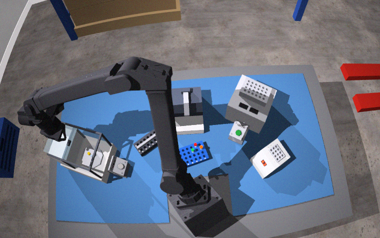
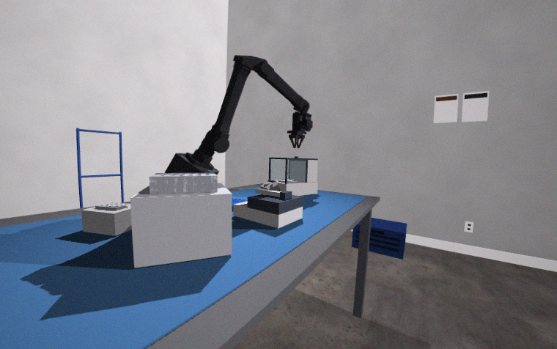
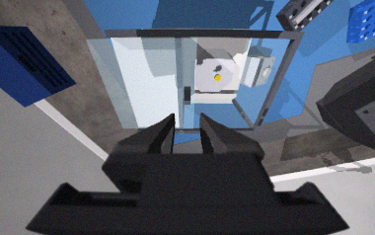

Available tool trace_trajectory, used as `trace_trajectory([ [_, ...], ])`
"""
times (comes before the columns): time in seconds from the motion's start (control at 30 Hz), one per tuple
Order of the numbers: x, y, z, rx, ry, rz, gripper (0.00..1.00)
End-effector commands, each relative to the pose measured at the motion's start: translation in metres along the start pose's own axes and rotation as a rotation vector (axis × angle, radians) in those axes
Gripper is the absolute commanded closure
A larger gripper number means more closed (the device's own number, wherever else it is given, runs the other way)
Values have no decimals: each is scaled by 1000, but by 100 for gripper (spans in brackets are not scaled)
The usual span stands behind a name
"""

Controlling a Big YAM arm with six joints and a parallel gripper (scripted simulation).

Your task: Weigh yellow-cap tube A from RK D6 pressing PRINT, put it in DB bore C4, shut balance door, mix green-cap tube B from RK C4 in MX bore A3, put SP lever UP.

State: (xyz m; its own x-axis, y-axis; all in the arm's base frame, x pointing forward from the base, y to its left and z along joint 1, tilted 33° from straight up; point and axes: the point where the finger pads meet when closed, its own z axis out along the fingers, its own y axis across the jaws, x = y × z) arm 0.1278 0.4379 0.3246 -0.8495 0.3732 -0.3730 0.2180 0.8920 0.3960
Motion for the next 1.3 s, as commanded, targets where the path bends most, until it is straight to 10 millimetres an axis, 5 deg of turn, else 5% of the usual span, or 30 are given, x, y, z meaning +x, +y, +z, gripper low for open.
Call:
trace_trajectory([
  [0.0,-2,3,13,8,-5,27,70],
  [1.27,-5,8,62,-5,-4,13,70],
])
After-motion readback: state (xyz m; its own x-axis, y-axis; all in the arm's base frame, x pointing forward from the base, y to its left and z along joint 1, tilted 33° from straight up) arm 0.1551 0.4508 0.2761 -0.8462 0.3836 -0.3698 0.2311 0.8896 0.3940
